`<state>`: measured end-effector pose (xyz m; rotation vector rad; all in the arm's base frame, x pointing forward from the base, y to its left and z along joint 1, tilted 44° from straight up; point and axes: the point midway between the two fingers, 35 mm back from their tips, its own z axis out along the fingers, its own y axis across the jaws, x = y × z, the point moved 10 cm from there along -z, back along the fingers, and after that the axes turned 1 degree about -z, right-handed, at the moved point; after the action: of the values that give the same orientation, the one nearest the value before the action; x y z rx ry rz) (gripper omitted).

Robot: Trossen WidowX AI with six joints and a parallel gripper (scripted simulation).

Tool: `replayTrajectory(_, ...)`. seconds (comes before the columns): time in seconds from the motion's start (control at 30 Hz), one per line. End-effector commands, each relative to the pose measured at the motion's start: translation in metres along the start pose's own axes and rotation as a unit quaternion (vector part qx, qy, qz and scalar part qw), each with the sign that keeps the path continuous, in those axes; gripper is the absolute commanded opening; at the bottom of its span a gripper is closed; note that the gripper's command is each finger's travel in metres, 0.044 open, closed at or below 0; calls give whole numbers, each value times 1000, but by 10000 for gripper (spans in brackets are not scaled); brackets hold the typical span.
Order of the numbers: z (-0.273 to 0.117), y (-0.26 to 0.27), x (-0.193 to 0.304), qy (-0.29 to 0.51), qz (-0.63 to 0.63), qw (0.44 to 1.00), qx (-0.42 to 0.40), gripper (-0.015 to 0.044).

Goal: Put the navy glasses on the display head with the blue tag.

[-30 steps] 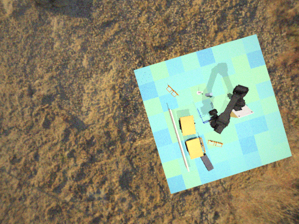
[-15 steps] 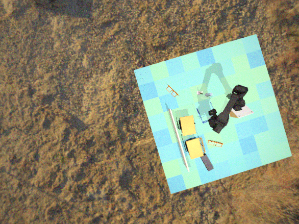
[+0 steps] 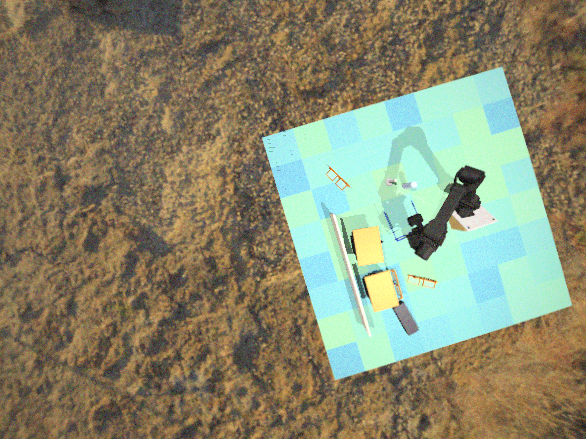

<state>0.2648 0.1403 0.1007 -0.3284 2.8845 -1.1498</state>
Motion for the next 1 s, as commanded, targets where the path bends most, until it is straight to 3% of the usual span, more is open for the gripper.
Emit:
replayTrajectory(0.0, 5, 0, 1, 1, -3, 1000, 3, 0)
replayTrajectory(0.97, 29, -1, 3, 1, -3, 1000, 4, 0)
